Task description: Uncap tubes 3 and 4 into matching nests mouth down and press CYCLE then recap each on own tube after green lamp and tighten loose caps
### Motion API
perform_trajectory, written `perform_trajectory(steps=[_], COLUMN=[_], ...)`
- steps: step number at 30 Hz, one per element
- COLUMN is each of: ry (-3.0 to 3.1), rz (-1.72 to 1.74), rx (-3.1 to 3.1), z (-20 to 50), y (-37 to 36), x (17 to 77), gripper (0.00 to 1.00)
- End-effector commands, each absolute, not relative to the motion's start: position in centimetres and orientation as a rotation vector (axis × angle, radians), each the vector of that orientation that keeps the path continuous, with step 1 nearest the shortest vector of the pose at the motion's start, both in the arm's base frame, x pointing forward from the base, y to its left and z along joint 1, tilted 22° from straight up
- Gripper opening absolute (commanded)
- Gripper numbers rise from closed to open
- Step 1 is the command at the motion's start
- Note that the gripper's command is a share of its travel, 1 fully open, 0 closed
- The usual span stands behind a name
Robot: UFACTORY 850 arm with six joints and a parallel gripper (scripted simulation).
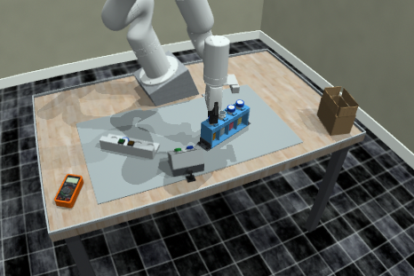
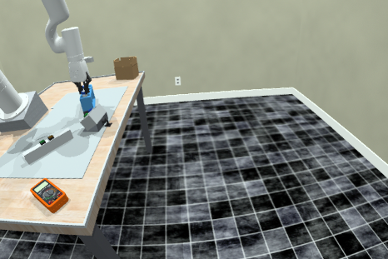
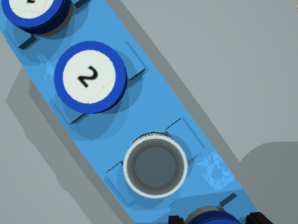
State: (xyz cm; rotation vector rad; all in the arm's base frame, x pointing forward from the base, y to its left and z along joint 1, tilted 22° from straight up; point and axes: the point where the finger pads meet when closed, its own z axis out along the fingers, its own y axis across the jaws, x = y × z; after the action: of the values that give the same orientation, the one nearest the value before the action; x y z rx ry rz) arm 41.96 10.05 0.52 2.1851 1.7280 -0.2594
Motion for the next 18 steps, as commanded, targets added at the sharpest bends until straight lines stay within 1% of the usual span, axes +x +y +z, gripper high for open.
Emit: perform_trajectory(steps=[1, 11, 15, 18], ry=[1.949, 2.422, 2.500, 2.630], rz=[-0.318, -0.423, -0.440, -0.474], rx=[2.023, 1.517, 1.407, 1.203], z=[0.58, 0.60, 0.61, 0.61], y=[10.09, 10.10, 10.10, 10.11], x=[42.03, 42.03, 42.03, 42.03], gripper=[0.00, 0.00, 0.00, 0.00])
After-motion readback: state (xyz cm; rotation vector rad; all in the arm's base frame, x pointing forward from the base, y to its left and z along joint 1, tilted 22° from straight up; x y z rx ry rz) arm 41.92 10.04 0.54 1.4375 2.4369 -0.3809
